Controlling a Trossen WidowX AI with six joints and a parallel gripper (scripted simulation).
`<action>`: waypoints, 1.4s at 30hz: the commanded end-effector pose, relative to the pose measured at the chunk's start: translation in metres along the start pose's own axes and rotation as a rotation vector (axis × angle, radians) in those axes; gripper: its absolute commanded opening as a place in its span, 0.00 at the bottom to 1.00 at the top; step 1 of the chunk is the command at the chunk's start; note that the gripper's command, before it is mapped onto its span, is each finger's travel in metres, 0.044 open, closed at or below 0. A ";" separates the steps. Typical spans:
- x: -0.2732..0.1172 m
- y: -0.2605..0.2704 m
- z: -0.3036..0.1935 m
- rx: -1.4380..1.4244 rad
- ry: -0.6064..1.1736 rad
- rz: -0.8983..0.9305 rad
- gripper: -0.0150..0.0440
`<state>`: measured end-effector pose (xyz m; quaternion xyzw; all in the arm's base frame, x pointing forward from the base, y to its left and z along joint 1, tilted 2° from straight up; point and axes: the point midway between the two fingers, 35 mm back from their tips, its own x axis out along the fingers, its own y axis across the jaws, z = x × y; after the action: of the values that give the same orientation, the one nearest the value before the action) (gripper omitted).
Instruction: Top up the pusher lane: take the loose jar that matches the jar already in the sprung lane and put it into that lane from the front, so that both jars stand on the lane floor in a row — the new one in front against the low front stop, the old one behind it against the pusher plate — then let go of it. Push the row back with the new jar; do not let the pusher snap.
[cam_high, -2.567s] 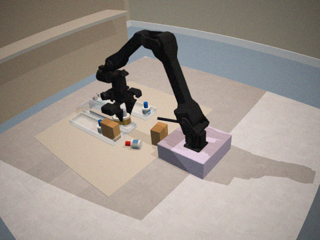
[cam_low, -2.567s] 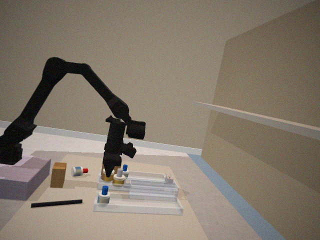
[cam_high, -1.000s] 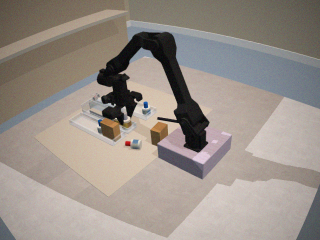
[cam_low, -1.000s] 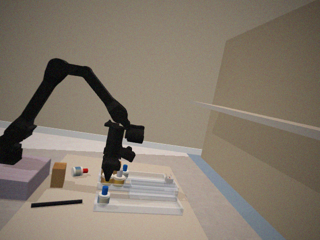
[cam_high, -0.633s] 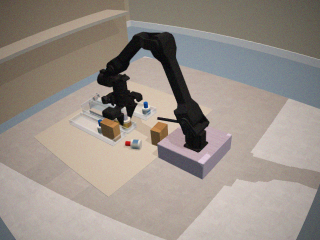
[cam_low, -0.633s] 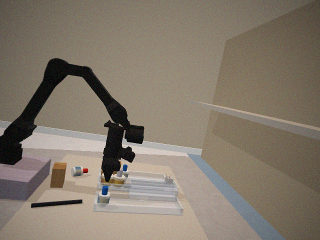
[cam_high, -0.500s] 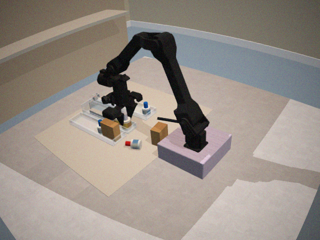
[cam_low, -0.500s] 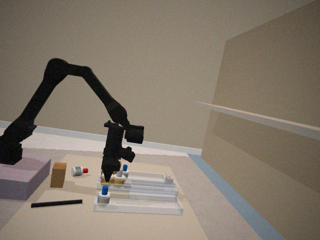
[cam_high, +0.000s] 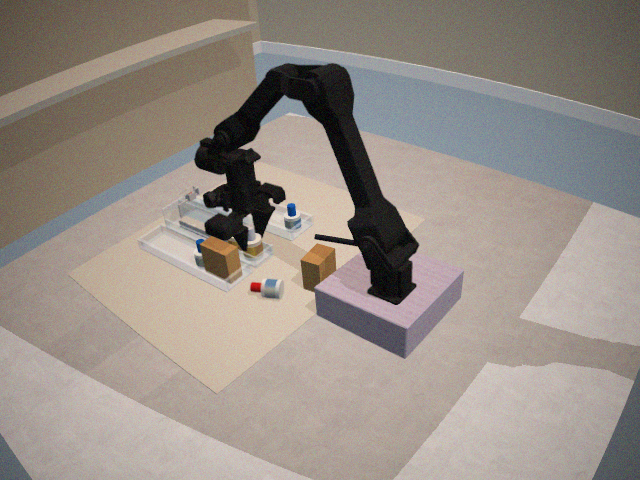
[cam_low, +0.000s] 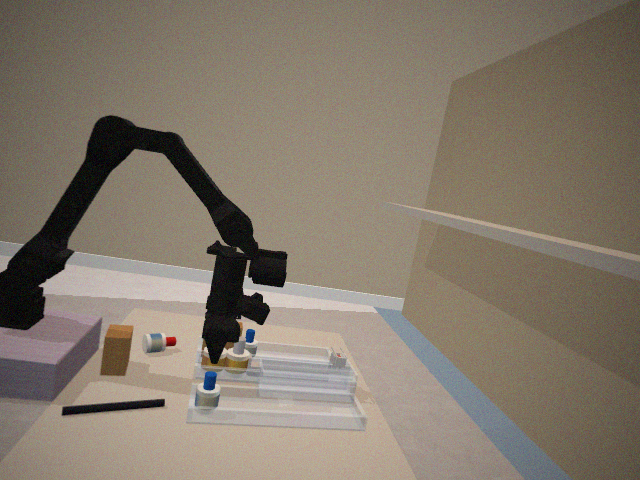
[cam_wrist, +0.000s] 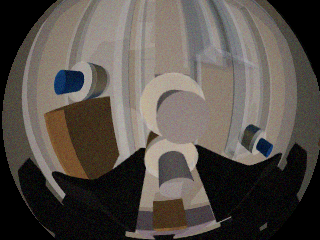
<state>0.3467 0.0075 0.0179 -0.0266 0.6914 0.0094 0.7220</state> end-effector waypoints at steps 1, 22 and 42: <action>0.000 -0.001 0.002 0.001 -0.014 -0.002 0.25; 0.000 -0.001 -0.001 0.001 -0.013 -0.002 0.25; 0.000 0.000 -0.005 0.001 -0.013 -0.002 0.25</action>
<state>0.3400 0.0071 0.0174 -0.0264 0.6909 0.0092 0.7224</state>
